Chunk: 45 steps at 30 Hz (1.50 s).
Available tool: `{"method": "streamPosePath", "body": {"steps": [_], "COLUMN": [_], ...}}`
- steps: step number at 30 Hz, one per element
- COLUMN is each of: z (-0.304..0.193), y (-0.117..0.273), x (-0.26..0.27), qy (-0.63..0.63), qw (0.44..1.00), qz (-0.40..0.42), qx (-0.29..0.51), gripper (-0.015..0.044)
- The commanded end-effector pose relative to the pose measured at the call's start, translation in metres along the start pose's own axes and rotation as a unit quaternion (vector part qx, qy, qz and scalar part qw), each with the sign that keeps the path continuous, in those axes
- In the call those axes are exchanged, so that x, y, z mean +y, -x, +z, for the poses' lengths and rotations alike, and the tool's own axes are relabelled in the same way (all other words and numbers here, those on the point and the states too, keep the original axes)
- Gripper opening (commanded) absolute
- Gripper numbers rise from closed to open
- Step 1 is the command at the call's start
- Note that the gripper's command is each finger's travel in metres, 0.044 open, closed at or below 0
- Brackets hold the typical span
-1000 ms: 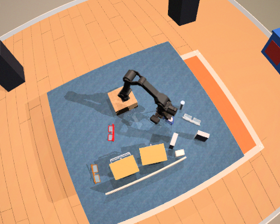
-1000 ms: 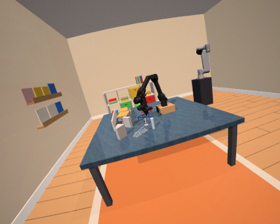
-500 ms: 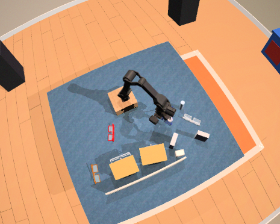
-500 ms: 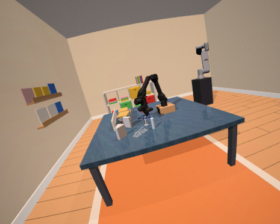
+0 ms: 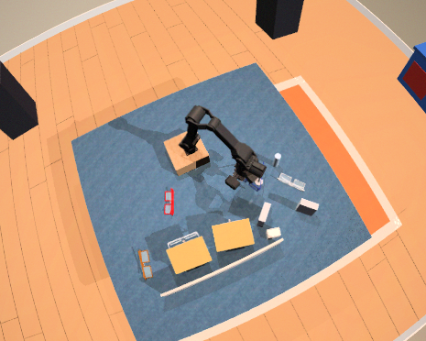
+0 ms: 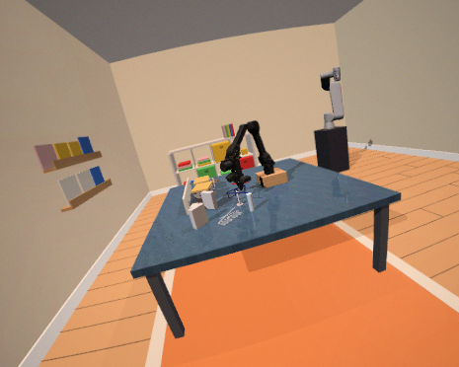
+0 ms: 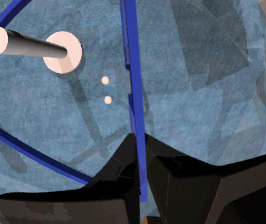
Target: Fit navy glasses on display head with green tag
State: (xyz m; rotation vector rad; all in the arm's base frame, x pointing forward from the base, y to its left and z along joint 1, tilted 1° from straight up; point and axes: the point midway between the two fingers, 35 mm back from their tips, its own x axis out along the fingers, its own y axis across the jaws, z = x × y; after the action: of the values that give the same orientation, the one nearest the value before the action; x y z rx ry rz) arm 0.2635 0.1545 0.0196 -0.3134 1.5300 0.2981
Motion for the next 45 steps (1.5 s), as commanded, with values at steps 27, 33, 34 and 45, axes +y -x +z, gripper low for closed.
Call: {"method": "streamPosePath", "body": {"steps": [27,33,34,45], "z": [-0.018,-0.021,-0.022,-0.028], "y": [-0.001,-0.001,-0.001,-0.001], "x": [-0.008,-0.010,-0.010,-0.011], "qy": [0.003,0.003,0.003,0.003], "qw": [1.000,1.000,1.000,1.000], "qz": [0.000,0.000,0.000,0.000], "qx": [0.002,0.002,0.002,0.003], "gripper": [0.0000,0.0000,0.0000,0.0000]}}
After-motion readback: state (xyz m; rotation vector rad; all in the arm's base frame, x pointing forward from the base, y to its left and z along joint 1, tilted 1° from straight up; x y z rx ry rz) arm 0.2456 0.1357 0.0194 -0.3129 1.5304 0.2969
